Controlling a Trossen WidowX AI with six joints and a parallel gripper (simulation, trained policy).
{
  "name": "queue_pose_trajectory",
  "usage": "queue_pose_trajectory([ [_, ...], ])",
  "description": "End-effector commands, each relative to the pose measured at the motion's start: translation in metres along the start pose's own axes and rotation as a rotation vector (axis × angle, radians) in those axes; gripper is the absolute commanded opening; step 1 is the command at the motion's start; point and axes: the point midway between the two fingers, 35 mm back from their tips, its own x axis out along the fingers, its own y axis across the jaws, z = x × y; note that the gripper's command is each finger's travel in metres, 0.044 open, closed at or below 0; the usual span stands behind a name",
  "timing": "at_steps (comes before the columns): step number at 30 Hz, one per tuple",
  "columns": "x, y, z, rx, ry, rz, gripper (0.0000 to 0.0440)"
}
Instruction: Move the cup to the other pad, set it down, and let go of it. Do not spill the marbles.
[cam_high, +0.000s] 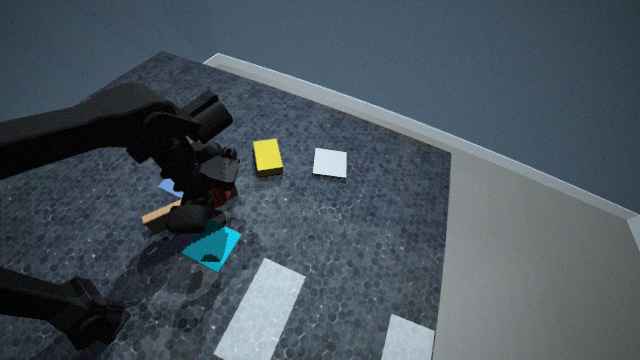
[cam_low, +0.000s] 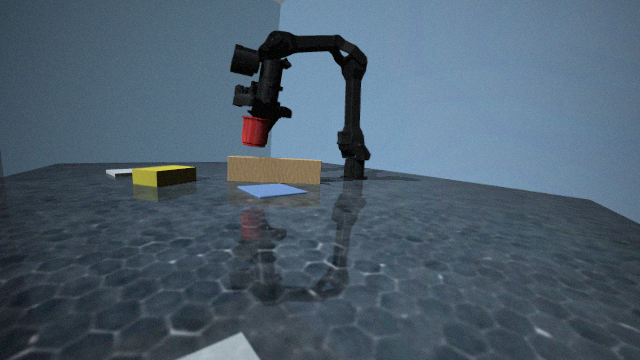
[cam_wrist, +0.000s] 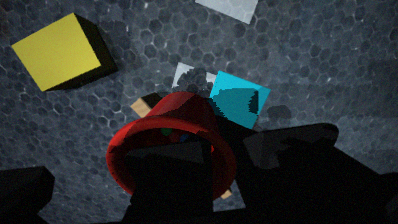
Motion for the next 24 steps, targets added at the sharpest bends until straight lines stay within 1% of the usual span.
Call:
queue_pose_trajectory([
  [1,0.005,-0.007,0.001,0.011,-0.007,0.000,0.0000],
  [12,0.028,-0.026,-0.002,0.052,-0.008,-0.001,0.0000],
  [24,0.054,-0.045,-0.015,0.085,0.001,-0.006,0.0000],
])
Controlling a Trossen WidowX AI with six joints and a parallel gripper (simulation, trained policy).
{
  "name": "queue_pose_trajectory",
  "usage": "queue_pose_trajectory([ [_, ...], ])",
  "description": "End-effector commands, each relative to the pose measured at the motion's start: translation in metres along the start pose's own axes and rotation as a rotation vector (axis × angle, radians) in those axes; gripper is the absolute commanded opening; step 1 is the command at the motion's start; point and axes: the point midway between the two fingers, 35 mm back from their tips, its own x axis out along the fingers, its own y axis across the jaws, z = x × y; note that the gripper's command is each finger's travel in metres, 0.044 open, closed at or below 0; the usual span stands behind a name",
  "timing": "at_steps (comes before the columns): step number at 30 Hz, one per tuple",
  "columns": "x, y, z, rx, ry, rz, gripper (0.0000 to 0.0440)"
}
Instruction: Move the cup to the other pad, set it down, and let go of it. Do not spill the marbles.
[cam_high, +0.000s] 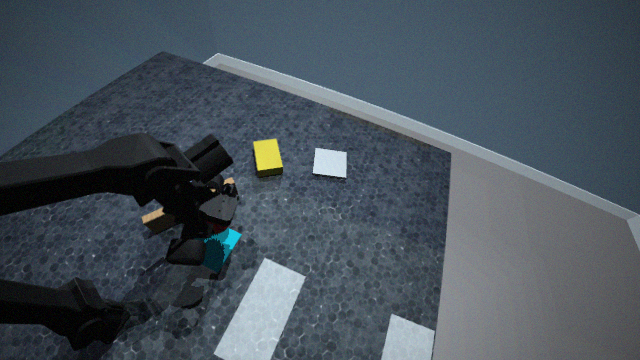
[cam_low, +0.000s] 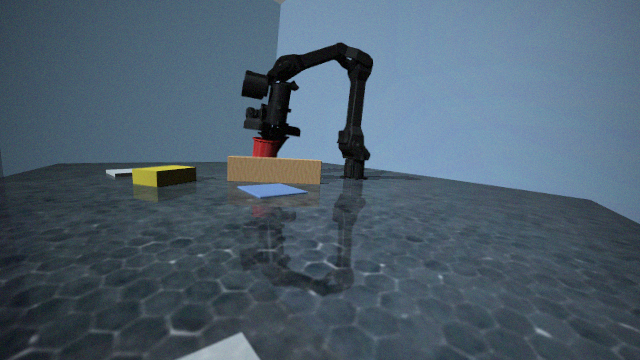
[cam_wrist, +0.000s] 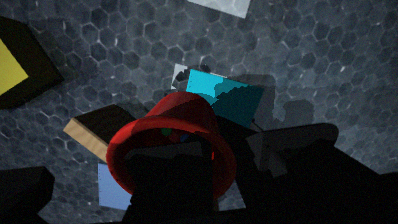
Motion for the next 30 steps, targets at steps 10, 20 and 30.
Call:
queue_pose_trajectory([
  [10,0.023,-0.023,-0.016,0.042,0.012,-0.023,0.0008],
  [20,0.022,-0.026,-0.005,0.090,-0.036,0.034,0.0136],
  [30,0.012,-0.028,-0.008,0.099,-0.062,0.105,0.0166],
])
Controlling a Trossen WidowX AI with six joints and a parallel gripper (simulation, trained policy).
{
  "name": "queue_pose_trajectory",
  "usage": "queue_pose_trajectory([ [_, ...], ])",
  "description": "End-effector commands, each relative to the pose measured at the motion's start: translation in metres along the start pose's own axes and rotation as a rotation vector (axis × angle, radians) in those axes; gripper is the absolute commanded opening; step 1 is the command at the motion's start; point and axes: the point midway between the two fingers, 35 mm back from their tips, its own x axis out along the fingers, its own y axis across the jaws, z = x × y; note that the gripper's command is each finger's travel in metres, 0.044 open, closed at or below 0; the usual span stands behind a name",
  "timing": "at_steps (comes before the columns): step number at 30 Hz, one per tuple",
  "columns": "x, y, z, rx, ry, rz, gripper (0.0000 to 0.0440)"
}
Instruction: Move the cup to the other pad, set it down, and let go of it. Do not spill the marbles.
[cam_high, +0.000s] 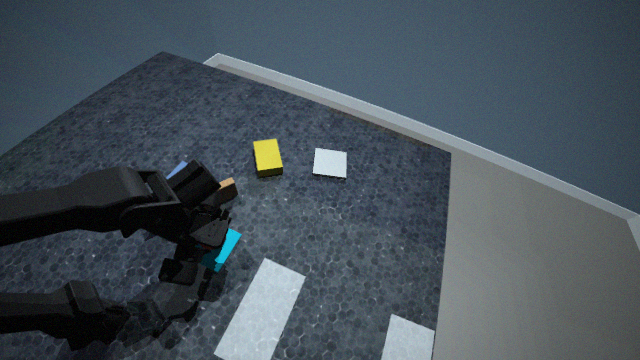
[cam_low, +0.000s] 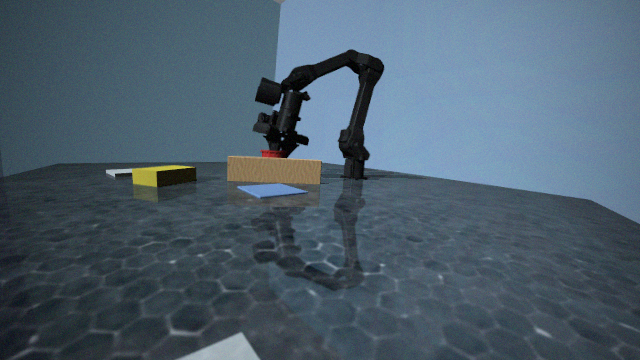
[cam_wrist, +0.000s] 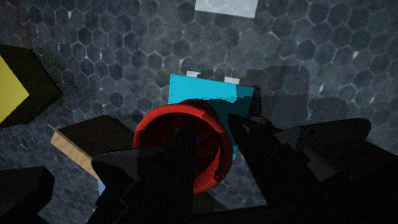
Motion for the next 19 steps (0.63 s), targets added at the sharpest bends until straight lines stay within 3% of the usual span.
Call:
queue_pose_trajectory([
  [1,-0.003,-0.002,-0.001,0.000,-0.008,0.023,0.0169],
  [9,-0.011,-0.005,0.000,0.012,-0.035,0.068,0.0198],
  [19,-0.026,-0.008,0.003,0.038,-0.070,0.121,0.0267],
])
